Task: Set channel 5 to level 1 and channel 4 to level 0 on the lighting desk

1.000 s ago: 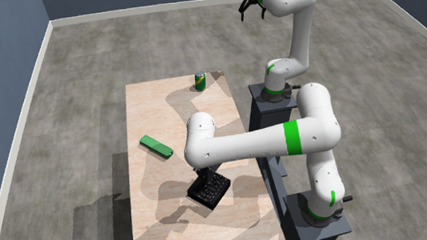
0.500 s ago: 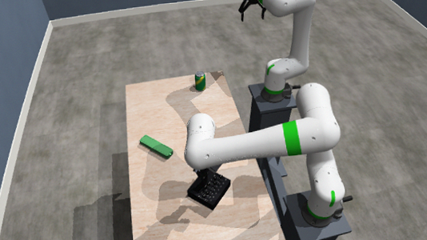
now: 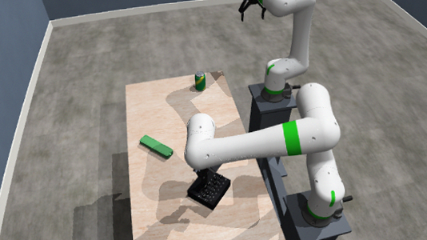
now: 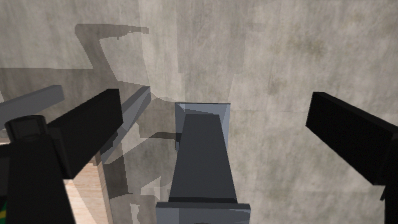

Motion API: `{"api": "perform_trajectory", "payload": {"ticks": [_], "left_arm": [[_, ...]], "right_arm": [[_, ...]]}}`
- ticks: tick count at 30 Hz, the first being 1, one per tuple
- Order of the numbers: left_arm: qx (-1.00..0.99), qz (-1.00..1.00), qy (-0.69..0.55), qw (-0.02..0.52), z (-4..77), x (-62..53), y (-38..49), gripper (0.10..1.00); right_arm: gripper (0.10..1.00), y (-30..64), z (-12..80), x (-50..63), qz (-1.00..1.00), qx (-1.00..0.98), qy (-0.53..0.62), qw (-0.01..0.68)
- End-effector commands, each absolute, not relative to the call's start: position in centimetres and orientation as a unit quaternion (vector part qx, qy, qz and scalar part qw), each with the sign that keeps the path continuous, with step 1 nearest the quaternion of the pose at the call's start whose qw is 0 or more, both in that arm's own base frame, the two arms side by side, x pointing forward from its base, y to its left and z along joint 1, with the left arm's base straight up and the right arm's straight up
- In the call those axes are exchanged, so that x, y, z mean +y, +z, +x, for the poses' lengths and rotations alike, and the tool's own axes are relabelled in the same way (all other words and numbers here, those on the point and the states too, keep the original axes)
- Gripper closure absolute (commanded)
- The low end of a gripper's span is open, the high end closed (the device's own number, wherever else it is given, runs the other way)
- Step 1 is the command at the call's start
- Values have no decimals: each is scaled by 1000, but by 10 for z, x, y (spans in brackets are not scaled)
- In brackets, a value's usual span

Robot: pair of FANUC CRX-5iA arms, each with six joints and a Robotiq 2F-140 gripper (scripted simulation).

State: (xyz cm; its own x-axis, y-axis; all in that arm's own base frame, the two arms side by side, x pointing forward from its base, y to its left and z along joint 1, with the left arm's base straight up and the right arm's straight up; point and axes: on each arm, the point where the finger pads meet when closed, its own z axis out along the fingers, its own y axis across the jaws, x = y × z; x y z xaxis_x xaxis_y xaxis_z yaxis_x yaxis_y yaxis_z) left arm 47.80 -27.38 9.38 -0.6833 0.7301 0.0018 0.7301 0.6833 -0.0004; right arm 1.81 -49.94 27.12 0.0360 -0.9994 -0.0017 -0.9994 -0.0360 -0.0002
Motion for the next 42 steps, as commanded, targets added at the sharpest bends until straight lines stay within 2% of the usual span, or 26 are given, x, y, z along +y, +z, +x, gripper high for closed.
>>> {"api": "perform_trajectory", "payload": {"ticks": [1,42], "left_arm": [[-917,-398,0,0,478,-274,95,999],[-917,-398,0,0,473,-269,95,999]], "right_arm": [[98,272,18,-500,-720,694,0,0],[98,272,18,-500,-720,694,0,0]]}}
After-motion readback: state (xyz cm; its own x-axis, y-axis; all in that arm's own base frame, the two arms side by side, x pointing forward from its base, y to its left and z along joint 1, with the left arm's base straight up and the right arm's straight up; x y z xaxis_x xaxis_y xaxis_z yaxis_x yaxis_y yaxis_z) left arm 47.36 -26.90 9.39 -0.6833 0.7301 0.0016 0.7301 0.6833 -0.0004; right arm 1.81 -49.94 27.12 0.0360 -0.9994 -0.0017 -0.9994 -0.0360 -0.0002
